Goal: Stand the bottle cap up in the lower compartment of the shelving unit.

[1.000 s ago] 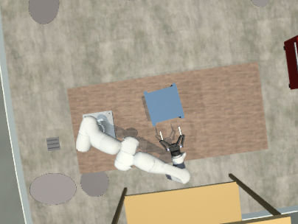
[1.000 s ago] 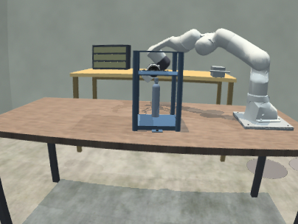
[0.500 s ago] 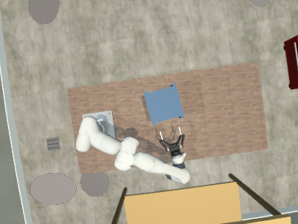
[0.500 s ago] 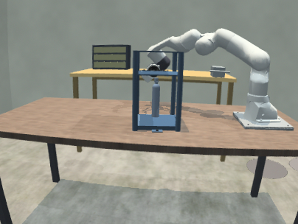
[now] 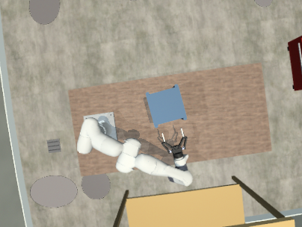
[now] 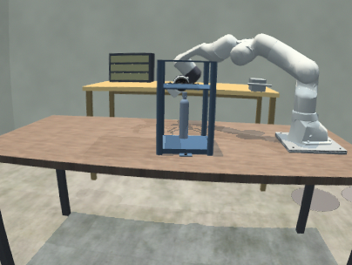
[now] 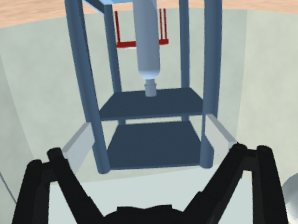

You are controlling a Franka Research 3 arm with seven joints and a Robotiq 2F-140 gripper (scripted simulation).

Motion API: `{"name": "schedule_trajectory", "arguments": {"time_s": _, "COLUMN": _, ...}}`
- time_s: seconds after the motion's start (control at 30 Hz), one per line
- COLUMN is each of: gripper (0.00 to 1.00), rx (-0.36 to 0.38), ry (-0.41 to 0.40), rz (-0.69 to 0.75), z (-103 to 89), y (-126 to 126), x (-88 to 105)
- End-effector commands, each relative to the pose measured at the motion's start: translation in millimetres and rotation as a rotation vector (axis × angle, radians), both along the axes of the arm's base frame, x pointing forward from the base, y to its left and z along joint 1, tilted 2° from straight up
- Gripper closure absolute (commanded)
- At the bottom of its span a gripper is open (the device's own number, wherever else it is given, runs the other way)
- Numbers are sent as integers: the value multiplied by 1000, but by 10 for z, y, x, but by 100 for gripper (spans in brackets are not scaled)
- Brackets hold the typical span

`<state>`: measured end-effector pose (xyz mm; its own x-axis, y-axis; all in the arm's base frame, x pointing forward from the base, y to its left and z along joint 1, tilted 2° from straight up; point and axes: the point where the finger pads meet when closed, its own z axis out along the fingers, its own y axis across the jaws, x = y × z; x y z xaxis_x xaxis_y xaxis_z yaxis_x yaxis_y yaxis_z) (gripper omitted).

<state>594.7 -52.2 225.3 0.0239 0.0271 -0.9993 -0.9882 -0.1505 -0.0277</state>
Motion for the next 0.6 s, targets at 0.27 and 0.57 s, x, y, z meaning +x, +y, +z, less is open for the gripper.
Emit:
{"name": "schedule_trajectory", "arguments": {"time_s": 0.27, "gripper": 0, "rx": -2, "ry": 7, "rz": 4, "z": 3, "y": 9, "x": -11}}
{"name": "schedule_trajectory", "arguments": {"time_s": 0.57, "gripper": 0, "rx": -2, "ry": 7, "rz": 4, "z": 3, "y": 9, "x": -11}}
